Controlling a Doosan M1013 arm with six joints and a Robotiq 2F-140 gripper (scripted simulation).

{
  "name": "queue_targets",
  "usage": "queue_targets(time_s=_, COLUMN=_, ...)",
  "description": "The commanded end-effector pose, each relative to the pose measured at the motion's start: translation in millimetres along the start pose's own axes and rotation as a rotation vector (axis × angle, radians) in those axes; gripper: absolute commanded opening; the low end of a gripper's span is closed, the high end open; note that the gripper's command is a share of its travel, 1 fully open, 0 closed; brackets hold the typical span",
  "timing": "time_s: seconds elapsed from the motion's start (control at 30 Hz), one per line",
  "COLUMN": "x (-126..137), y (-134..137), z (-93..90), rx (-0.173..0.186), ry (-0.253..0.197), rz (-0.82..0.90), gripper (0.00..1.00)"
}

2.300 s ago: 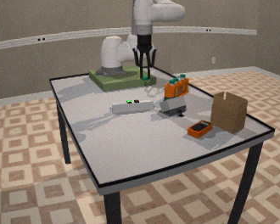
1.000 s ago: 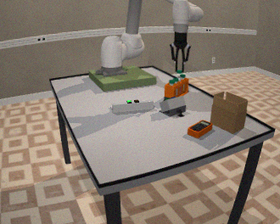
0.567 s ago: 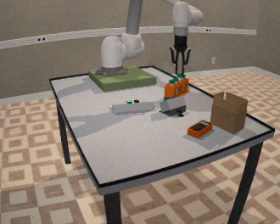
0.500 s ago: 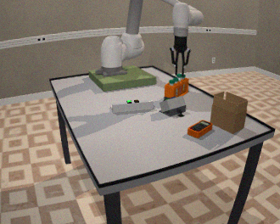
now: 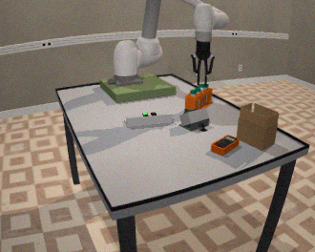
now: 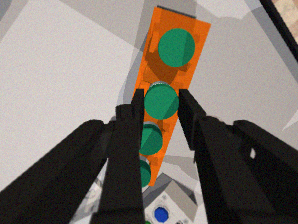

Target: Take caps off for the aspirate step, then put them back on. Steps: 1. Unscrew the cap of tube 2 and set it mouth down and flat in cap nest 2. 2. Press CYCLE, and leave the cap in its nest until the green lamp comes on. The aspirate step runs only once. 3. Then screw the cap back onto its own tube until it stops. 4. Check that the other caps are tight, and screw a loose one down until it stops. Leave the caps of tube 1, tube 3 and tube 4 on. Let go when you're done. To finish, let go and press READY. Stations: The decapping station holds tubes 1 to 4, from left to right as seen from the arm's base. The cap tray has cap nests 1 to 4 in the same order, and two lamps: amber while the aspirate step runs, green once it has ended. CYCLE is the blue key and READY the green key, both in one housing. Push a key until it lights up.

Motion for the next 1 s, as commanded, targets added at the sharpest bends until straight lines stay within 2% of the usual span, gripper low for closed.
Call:
queue_targets(time_s=0.0, x=0.2, y=0.4, z=-1.0, rx=0.001, ry=0.0, rz=0.0, gripper=0.3)
queue_targets(time_s=0.77, x=0.2, y=0.4, z=-7.4, rx=0.001, ry=0.0, rz=0.0, gripper=0.3)
queue_targets(time_s=0.8, x=0.2, y=0.4, z=-7.4, rx=0.001, ry=0.0, rz=0.0, gripper=0.41)
queue_targets(time_s=0.97, x=0.2, y=0.4, z=-7.4, rx=0.001, ry=0.0, rz=0.0, gripper=0.41)
Point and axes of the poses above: the point where the finger pads meet when closed, its own z axis back along the fingers, its own y axis across the jaws, x = y × z, the point moved 4 cm from there along z, back along the fingers, and after that the axes turned 13 degrees about z, right-handed, at the moved point
